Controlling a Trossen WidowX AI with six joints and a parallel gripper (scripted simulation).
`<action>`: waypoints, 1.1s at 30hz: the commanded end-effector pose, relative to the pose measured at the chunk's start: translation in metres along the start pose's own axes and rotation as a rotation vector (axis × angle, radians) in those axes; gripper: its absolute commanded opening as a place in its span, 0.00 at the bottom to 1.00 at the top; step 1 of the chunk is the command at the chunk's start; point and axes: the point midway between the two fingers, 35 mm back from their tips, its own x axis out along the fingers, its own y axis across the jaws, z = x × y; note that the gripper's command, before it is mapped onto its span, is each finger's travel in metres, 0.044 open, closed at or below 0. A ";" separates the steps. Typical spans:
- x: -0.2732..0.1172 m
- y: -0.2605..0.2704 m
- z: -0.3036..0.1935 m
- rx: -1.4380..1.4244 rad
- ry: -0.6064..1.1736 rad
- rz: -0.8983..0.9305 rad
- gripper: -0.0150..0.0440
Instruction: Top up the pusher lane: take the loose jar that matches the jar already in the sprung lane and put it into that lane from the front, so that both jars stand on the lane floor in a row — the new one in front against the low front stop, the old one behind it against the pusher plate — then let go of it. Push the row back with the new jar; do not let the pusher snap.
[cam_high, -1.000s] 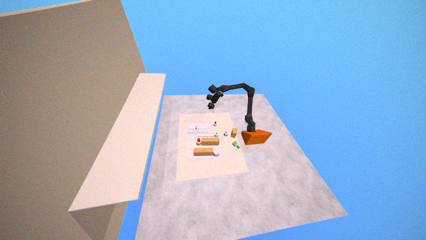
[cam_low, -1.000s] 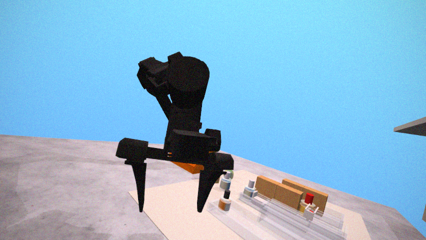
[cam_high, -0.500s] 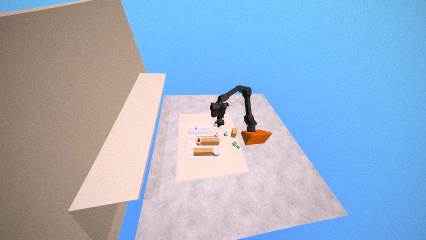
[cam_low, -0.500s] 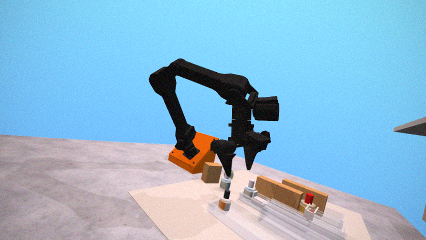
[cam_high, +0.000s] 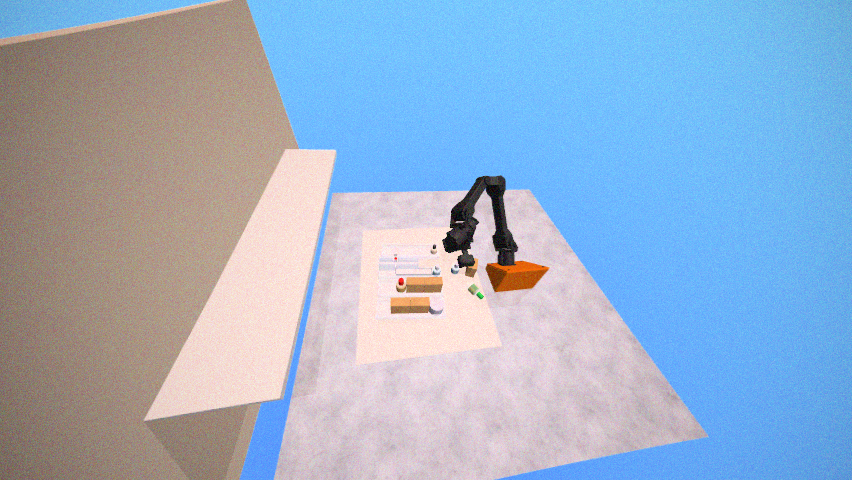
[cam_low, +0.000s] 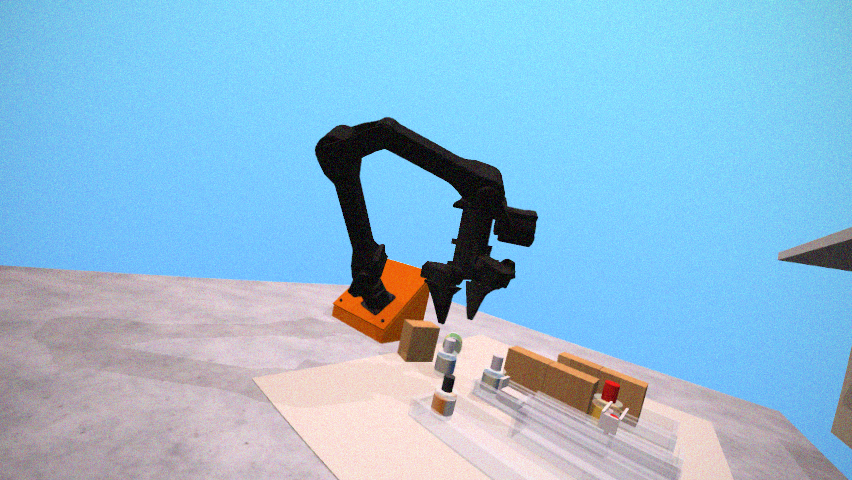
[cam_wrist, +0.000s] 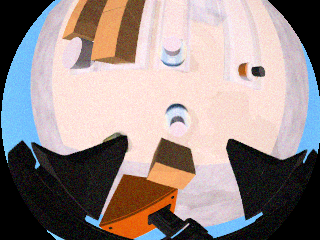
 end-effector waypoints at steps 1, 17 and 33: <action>0.014 0.001 -0.003 -0.016 0.012 -0.018 1.00; 0.045 0.000 -0.003 -0.015 0.012 -0.019 1.00; 0.070 -0.001 -0.003 -0.015 0.011 -0.019 1.00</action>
